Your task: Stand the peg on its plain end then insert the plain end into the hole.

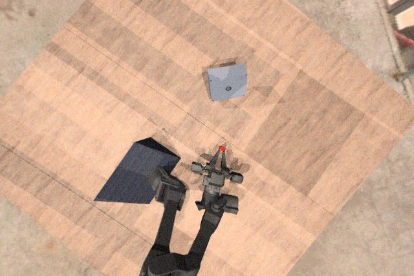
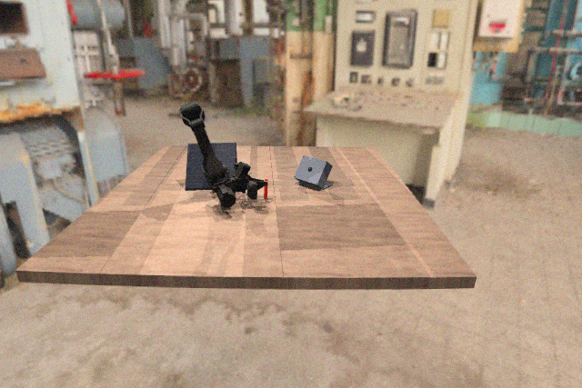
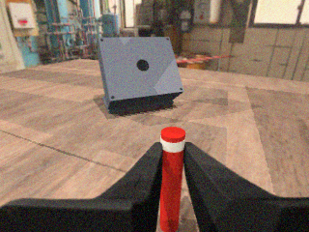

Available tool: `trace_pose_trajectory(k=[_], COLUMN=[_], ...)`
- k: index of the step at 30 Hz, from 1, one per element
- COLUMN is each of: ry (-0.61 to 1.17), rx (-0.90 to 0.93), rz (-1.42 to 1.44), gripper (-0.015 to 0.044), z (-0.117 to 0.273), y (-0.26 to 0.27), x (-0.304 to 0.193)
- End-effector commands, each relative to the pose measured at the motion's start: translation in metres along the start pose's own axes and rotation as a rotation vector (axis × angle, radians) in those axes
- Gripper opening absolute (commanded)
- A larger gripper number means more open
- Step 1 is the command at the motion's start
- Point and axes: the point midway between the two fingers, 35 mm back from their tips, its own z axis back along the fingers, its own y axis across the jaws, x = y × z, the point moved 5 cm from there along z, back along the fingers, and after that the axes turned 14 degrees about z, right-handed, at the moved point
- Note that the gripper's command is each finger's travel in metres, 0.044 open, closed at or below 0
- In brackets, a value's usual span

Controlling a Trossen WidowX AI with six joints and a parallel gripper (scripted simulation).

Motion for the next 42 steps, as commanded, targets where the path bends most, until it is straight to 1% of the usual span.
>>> trace_pose_trajectory(k=[1, 10, 13, 14, 37, 42], ry=[0.001, -0.010, -0.014, -0.014, -0.014, -0.014], rx=[0.000, -0.002, -0.003, -0.003, -0.003, -0.003], rz=[0.000, 0.000, -0.001, -0.001, -0.001, -0.001], gripper=[0.0049, 0.0049, 0.0128, 0.0130, 0.0130, 0.0261], z=[0.0010, 0.0012, 0.0009, 0.0009, 0.0009, 0.0009], y=[0.0004, 0.0004, 0.0002, 0.0002, 0.0002, 0.0002], x=[-0.0024, -0.0023, -0.0014, -0.0014, -0.0014, -0.0014])
